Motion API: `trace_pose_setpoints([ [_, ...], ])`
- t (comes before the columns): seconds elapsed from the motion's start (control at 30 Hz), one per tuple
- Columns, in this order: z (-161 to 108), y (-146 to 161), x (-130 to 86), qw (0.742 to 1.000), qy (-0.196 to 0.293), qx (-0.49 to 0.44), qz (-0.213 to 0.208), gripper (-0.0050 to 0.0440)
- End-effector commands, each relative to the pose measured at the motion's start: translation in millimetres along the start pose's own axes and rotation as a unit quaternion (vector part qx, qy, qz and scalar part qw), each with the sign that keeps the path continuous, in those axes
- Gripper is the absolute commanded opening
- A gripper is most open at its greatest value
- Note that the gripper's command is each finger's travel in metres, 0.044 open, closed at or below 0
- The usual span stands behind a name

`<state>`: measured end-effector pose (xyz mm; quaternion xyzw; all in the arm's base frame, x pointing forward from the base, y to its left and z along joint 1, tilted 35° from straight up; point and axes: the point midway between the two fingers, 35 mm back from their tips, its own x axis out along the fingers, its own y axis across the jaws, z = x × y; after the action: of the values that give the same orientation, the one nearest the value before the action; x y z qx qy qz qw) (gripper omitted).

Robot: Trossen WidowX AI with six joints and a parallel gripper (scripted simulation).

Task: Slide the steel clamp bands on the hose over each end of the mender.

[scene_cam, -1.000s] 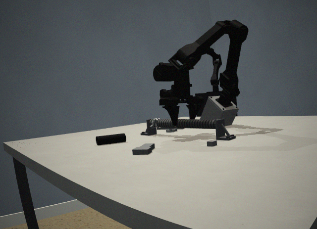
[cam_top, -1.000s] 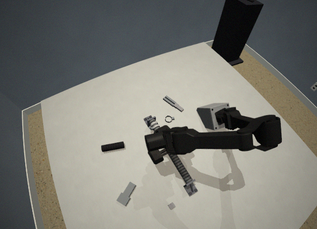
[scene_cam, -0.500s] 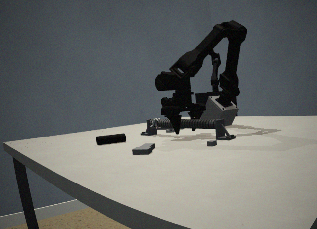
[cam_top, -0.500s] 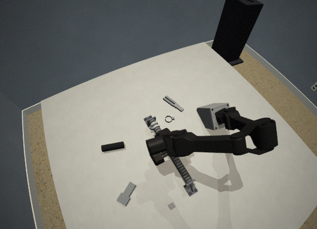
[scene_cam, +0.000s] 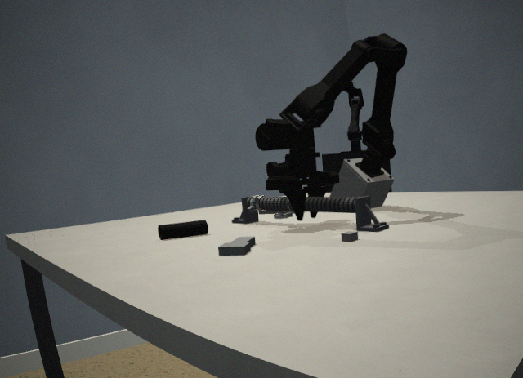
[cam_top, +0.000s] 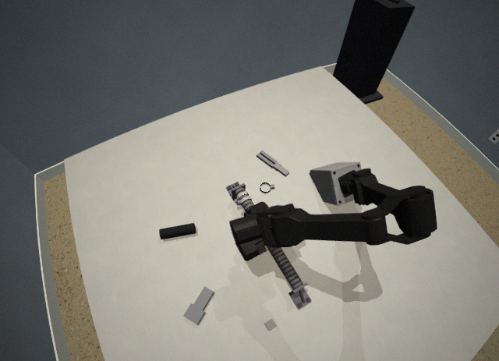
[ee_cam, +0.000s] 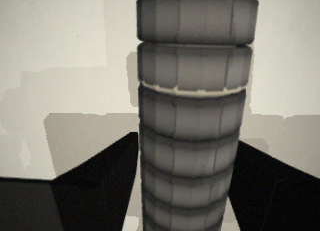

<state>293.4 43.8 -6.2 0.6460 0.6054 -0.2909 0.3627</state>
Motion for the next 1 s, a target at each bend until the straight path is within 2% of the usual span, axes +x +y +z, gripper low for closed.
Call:
trace_pose_setpoints([
  [0.0, 0.2, -0.7, 1.0, 1.000, 0.001, 0.003, -0.001, 0.0173],
  [0.13, 0.2, -0.7, 1.0, 1.000, 0.001, 0.003, -0.001, 0.0150],
  [0.3, 0.2, -0.7, 1.0, 1.000, 0.001, 0.003, -0.001, 0.0150],
  [0.47, 0.2, -0.7, 1.0, 1.000, 0.001, 0.003, -0.001, 0.0130],
  [0.97, 0.2, -0.7, 1.0, 1.000, 0.001, 0.003, -0.001, 0.0030],
])
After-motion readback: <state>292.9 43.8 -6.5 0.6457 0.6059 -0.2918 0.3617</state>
